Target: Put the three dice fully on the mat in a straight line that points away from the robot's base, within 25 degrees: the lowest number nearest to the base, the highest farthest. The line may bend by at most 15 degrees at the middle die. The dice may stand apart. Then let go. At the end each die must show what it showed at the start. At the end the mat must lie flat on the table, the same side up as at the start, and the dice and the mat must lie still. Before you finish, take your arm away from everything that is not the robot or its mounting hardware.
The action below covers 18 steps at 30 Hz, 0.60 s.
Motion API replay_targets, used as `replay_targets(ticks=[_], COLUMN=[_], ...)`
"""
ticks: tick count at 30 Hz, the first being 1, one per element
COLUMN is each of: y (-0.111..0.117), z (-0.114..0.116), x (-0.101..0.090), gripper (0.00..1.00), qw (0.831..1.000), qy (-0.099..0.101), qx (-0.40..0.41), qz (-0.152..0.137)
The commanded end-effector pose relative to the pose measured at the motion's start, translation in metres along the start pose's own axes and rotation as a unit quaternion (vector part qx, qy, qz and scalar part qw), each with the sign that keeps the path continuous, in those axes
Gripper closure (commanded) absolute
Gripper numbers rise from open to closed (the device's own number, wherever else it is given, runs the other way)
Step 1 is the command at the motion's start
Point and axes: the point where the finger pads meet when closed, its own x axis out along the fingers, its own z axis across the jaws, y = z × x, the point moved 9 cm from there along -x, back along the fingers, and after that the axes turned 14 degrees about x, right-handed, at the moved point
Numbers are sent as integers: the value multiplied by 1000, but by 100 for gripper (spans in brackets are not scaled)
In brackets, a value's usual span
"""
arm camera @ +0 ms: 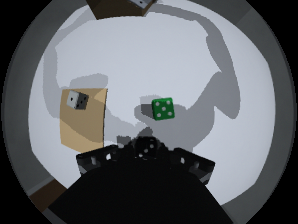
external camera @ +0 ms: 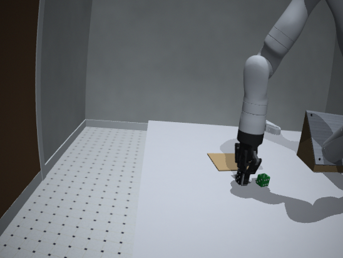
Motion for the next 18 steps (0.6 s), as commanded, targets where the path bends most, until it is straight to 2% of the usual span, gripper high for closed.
replay_targets(ticks=[1,6,12,14,18], y=[-1,-1,-1,-1,0], z=[0,0,0,0,0], x=[-5,-23,-56,-56,-78], gripper=[74,74,74,74,74], qw=[1000,1000,1000,1000,1000], qy=[1,1,1,1,1], qx=[0,0,0,0,0], qz=[-2,-2,-2,-2,-2])
